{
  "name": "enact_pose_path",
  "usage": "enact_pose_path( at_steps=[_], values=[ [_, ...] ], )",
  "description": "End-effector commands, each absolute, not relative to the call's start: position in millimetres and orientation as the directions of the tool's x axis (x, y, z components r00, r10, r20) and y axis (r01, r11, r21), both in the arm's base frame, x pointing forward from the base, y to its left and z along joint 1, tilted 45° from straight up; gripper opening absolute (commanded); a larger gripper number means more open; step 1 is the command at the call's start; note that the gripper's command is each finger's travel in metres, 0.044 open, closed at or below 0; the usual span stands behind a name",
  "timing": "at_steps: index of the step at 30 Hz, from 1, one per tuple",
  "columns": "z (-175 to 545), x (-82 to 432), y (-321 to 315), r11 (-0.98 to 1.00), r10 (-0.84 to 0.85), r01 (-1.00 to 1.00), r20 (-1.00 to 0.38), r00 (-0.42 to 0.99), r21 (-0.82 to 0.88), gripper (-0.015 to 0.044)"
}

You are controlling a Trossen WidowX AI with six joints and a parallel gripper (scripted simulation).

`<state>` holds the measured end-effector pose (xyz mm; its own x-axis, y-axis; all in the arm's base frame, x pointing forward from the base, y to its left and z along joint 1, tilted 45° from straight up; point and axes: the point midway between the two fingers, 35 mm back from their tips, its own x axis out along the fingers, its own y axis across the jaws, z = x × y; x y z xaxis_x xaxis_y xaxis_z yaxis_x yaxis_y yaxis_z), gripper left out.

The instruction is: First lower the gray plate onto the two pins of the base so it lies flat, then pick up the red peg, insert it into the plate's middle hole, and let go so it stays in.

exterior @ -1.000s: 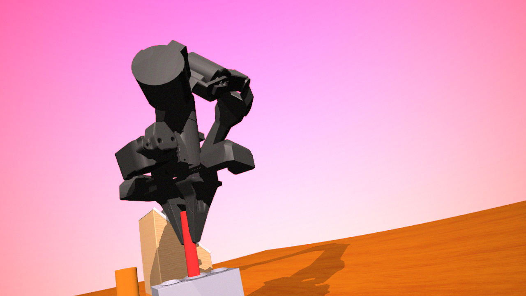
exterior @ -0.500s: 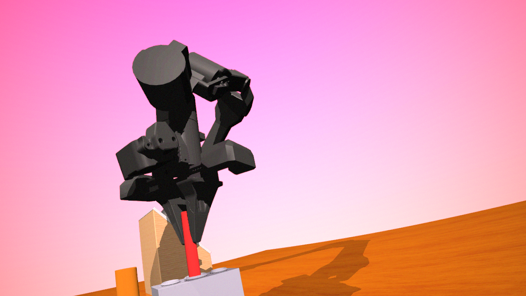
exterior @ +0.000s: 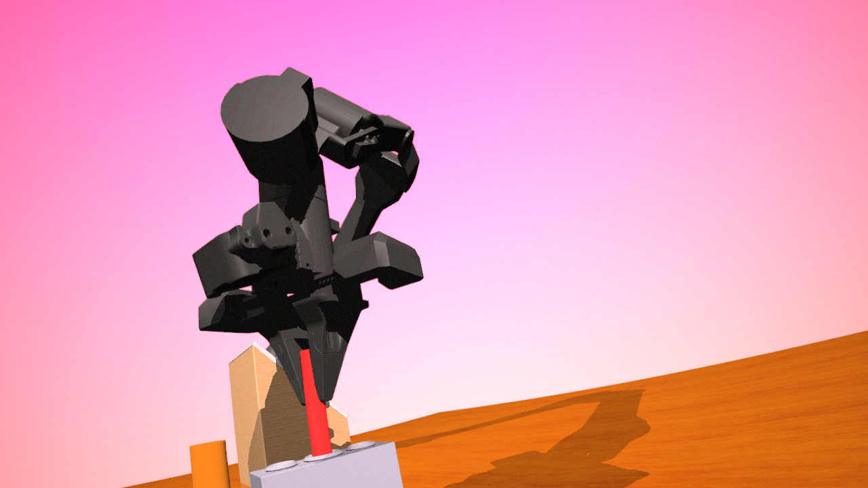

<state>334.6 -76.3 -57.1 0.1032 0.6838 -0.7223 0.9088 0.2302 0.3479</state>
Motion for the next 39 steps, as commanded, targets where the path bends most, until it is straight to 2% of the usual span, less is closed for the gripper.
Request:
enact_pose_path(
  at_steps=[1, 3, 39],
  values=[
    [-57, 335, -76, 0.231, 0.684, 0.909, -0.722, 0.103, 0.348, 0.0105],
    [-57, 335, -76, 0.231, 0.684, 0.909, -0.722, 0.103, 0.348, 0.015],
    [-45, 332, -88, 0.219, 0.686, 0.913, -0.72, 0.107, 0.344, 0.015]
  ],
)
